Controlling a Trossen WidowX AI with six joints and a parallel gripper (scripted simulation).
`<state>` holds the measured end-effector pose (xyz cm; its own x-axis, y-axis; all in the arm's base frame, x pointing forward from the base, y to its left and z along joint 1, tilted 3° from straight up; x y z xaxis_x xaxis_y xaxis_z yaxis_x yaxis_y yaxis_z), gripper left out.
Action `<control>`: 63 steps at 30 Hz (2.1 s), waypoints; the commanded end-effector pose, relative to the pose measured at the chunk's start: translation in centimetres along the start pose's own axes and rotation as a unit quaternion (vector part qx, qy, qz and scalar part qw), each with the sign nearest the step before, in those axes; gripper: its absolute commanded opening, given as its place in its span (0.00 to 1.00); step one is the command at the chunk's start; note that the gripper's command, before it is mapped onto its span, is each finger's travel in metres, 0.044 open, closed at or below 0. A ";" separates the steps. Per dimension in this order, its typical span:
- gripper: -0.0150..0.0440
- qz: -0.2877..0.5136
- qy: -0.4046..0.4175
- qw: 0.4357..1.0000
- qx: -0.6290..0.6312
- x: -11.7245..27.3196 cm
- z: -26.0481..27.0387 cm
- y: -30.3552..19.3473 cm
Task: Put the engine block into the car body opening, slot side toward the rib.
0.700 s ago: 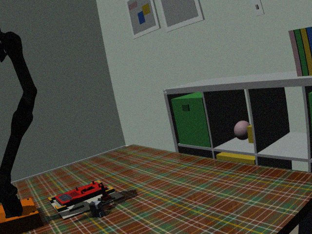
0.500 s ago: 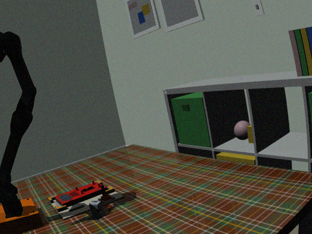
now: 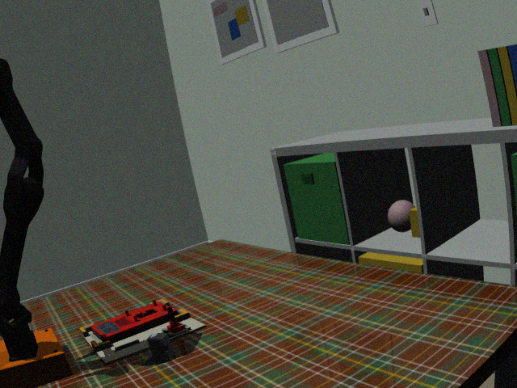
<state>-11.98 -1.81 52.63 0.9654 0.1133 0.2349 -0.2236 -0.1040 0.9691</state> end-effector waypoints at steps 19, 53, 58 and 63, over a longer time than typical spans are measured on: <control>1.00 0.049 -0.216 0.949 -0.223 -2.2 -9.7 -3.2; 1.00 -0.012 -0.503 0.691 -0.518 5.2 -22.6 -12.4; 1.00 -0.033 -0.536 0.635 -0.556 7.2 -23.8 -14.1; 1.00 -0.053 -0.566 0.577 -0.587 9.3 -24.6 -15.9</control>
<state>-3.84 24.59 41.97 0.3418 -0.7282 0.5941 0.4990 0.6763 0.5419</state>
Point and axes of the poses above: the point midway between the two fingers, 35 mm back from their tips, its own x axis back along the fingers, its own z axis across the jaws, y = z × x, the point moved 2 cm from there along x, back along the fingers, and after that the axes turned 3 degrees about -x, right-handed, at the moved point
